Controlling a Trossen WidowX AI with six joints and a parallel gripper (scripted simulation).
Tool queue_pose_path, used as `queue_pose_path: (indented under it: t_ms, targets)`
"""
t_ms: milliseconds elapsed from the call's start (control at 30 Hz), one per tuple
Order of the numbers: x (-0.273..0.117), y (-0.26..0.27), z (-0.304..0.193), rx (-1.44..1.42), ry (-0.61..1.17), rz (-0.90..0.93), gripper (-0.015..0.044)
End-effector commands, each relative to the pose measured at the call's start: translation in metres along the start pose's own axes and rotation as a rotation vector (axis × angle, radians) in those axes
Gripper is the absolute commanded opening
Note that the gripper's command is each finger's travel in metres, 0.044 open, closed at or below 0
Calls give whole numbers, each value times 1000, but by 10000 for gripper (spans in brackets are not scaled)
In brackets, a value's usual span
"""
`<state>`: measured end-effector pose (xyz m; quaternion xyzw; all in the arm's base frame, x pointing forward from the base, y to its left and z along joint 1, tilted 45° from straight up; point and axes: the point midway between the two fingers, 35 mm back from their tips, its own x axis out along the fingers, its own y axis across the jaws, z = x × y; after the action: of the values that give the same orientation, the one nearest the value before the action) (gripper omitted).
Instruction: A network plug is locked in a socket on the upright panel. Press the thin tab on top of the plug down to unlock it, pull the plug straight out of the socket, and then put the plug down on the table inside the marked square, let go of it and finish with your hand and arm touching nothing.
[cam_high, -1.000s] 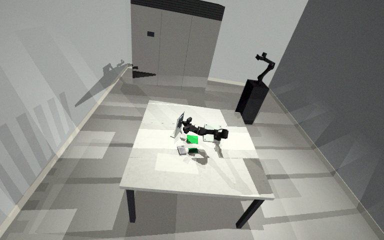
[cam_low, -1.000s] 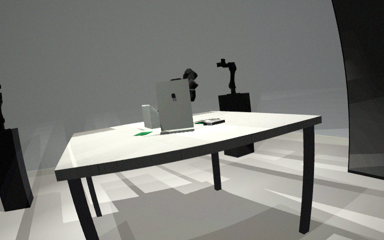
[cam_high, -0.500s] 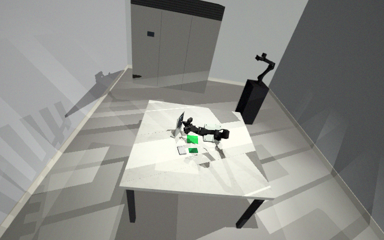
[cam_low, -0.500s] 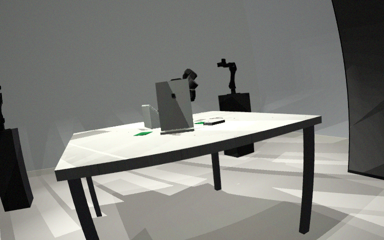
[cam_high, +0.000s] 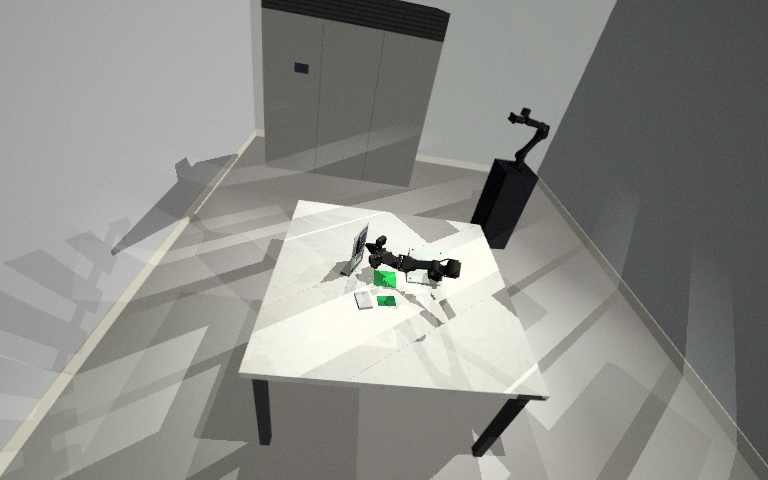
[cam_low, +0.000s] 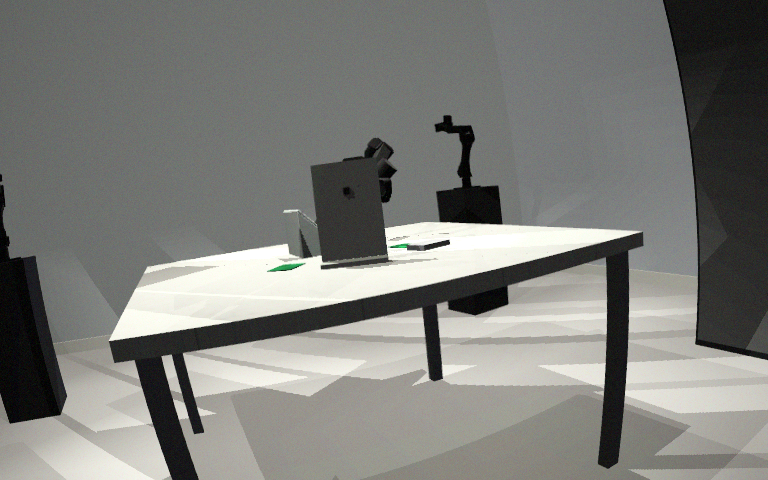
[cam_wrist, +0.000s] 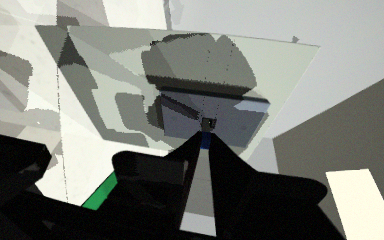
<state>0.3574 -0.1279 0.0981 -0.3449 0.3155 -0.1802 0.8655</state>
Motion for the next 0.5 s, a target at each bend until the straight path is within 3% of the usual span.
queue_pose_path:
  t_ms: [0,467]
  targets:
    - [-3,1,-2,1,5,1,0]
    - [-9,1,-2,1,6,2,0]
